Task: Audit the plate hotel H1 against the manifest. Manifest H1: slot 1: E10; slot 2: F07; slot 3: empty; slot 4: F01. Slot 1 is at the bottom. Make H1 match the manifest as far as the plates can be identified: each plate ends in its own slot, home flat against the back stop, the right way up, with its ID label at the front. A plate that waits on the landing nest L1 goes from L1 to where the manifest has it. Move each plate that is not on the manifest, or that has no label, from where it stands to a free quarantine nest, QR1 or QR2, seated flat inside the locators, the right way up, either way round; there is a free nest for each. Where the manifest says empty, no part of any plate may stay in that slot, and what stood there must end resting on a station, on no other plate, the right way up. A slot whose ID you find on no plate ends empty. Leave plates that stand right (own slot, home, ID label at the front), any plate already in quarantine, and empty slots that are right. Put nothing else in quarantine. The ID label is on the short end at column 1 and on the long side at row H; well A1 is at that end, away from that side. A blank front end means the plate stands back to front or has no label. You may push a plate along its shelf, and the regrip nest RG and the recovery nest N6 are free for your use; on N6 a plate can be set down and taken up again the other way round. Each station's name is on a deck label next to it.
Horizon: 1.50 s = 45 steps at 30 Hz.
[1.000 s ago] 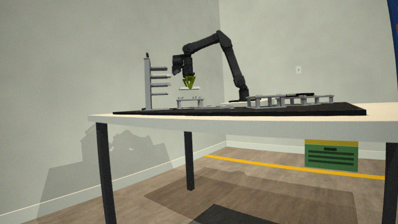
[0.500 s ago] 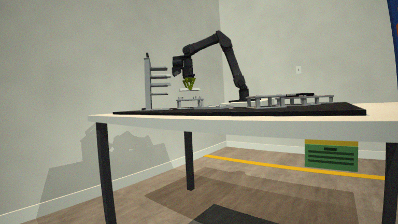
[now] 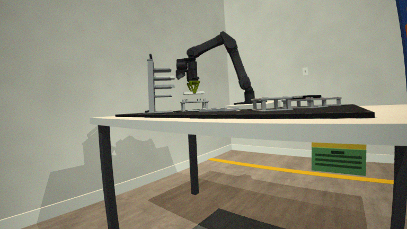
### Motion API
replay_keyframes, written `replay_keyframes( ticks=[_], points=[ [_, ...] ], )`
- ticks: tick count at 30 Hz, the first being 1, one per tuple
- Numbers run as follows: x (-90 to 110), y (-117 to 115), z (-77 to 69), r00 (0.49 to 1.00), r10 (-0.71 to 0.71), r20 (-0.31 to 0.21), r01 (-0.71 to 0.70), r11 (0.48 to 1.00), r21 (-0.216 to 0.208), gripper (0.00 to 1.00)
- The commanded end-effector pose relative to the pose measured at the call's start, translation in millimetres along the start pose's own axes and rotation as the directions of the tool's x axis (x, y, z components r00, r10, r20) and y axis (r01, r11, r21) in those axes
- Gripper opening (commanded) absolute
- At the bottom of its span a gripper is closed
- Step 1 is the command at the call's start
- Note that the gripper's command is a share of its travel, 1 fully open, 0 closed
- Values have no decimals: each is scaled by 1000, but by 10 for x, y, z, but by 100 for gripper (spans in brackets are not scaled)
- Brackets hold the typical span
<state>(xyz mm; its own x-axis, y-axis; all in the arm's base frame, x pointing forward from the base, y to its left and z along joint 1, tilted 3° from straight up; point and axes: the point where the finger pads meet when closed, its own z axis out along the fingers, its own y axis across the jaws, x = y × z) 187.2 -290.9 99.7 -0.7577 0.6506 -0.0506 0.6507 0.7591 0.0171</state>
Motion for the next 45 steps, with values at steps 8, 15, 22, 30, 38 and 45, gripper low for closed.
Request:
replay_keyframes(
  ticks=[8,15,22,30,38,45],
  points=[
    [-15,-4,32,1000,0,10,0,1000,4,86],
    [-16,-5,66,1000,0,10,0,1000,4,86],
    [-15,-4,112,1000,0,10,0,1000,4,86],
    [-17,-4,166,1000,0,10,0,1000,4,86],
    [-17,-3,206,1000,0,10,0,1000,4,86],
    [-17,-4,253,1000,0,10,0,1000,4,86]
  ],
)
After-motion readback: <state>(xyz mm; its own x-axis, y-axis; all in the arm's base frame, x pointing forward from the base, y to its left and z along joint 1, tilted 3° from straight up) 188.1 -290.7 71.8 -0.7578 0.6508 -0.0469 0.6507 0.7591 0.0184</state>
